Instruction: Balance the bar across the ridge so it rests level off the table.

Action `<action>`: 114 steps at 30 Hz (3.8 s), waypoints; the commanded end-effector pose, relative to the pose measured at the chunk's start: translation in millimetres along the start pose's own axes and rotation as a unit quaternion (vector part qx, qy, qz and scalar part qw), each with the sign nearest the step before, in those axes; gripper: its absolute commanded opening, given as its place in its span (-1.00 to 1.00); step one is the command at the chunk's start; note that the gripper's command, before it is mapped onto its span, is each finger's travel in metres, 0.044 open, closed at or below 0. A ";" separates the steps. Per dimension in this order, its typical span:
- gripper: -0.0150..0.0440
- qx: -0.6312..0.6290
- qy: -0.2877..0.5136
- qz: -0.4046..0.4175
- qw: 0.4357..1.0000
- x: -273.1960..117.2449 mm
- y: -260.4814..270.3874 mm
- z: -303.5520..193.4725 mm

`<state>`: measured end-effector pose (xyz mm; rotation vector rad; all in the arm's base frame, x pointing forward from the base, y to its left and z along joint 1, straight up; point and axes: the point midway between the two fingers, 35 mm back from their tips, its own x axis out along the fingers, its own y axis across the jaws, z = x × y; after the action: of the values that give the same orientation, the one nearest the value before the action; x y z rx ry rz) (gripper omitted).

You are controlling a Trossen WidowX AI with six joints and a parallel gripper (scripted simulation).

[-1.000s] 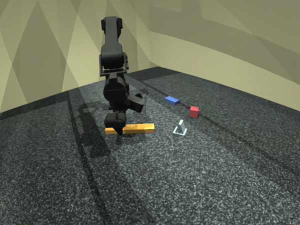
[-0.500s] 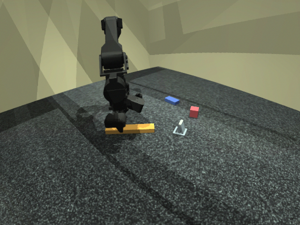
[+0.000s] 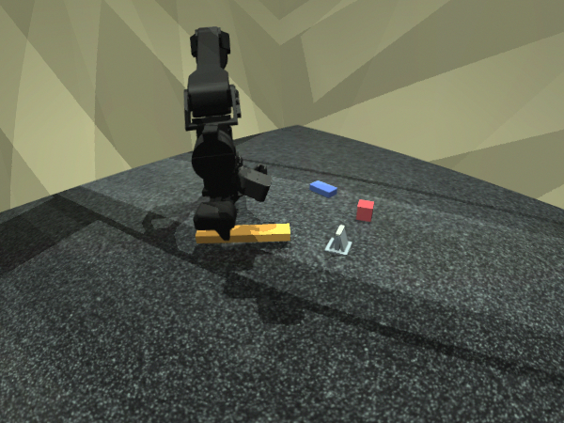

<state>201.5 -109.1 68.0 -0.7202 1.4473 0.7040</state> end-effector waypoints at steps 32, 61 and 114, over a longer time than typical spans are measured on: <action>-0.49 0.028 -0.003 -0.004 1.000 -70.6 -5.7 18.4; -0.49 0.156 -0.008 -0.004 0.988 -75.2 -21.3 116.1; -0.49 0.232 -0.010 -0.002 0.973 -29.9 -3.6 184.7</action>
<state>317.6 34.7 100.9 -0.3552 1.5098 0.3461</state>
